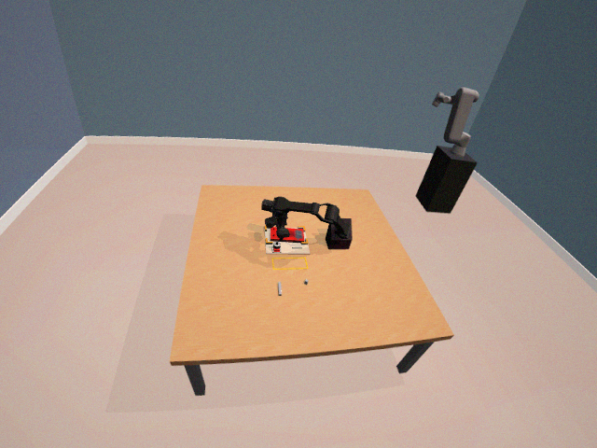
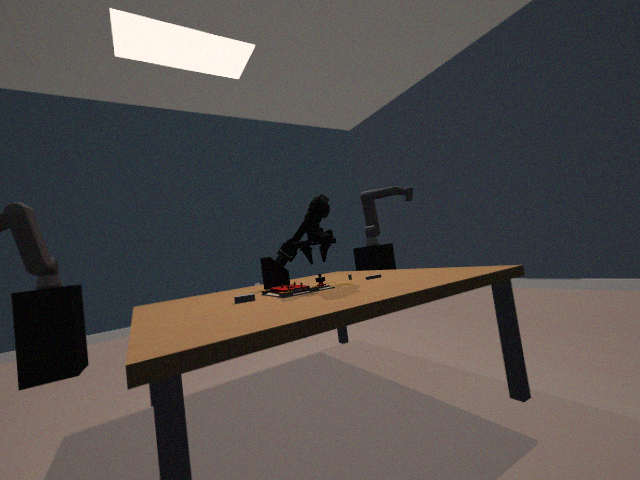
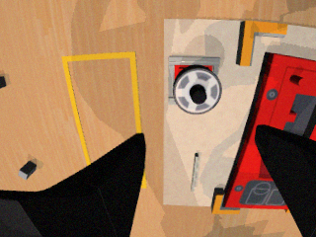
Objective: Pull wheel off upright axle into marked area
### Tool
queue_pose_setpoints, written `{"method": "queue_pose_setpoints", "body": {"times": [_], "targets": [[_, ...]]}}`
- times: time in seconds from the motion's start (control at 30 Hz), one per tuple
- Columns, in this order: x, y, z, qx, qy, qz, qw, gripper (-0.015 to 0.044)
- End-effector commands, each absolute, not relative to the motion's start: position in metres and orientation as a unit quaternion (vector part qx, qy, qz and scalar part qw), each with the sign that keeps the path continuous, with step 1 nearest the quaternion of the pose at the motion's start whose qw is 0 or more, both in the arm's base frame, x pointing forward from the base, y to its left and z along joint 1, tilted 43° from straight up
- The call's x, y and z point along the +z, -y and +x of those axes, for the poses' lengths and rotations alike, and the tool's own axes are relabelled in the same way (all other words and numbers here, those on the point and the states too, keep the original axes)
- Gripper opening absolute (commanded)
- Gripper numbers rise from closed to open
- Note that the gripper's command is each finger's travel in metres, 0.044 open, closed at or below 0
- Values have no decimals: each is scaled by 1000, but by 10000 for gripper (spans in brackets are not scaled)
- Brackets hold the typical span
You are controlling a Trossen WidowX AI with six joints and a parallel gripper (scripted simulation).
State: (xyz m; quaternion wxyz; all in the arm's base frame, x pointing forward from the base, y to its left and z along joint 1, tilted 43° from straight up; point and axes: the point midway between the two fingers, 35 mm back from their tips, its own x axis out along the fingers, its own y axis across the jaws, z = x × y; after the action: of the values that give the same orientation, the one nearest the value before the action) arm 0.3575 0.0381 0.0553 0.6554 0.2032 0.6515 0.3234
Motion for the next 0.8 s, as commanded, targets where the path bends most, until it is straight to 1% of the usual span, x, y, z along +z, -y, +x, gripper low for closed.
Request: {"method": "queue_pose_setpoints", "body": {"times": [0.0, 0.2, 0.5, 0.63, 0.73, 0.77], "targets": [[53, -32, 366, 290, -660, 218, 657, 300], [52, -36, 365, 290, -660, 218, 658, 300], [5, -81, 363, 291, -660, 219, 657, 300], [1, -84, 362, 291, -660, 220, 657, 300], [4, -83, 360, 294, -665, 214, 652, 221], [4, -83, 360, 294, -665, 214, 652, 215]]}}
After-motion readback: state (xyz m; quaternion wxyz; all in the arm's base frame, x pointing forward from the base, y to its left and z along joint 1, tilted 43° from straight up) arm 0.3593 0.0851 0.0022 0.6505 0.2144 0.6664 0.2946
